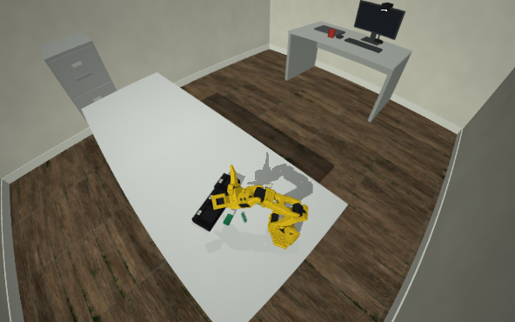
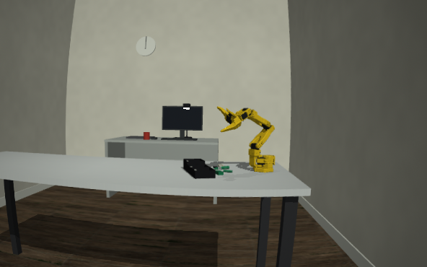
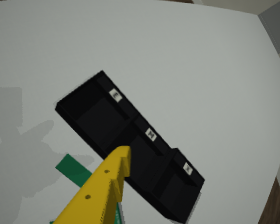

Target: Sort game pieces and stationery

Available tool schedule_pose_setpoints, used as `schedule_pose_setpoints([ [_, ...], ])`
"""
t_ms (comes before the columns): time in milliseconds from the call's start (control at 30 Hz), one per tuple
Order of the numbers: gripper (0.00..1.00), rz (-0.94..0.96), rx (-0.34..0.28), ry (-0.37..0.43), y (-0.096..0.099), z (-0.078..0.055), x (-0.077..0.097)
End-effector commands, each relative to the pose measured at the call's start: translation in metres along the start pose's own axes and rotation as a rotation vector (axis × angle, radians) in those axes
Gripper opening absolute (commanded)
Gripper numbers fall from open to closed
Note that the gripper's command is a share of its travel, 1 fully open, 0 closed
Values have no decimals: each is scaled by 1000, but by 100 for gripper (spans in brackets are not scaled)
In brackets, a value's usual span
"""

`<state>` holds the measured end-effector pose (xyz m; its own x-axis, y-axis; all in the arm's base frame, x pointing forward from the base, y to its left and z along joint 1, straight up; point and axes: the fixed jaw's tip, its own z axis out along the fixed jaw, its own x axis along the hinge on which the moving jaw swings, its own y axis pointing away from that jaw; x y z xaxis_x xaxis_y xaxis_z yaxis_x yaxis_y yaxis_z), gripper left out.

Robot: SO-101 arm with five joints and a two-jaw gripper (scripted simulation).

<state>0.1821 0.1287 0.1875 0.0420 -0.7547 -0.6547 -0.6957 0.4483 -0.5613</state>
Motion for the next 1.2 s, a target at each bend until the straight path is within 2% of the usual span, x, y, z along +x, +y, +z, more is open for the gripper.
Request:
schedule_pose_setpoints([
  [0, 100, 1, 1, -2, 0, -1, 0],
  [533, 100, 1, 1, -2, 0, -1, 0],
  [667, 100, 20, -3, 19, -1, 0, 3],
  [800, 100, 124, -12, 119, -4, 2, 21],
  [933, 100, 317, -18, 294, -8, 1, 51],
  [967, 100, 334, -17, 308, -9, 1, 53],
  [1033, 100, 449, -16, 406, -9, -2, 70],
  [1133, 100, 469, -14, 421, -10, -3, 72],
  [1167, 100, 540, -9, 479, -11, -5, 81],
])
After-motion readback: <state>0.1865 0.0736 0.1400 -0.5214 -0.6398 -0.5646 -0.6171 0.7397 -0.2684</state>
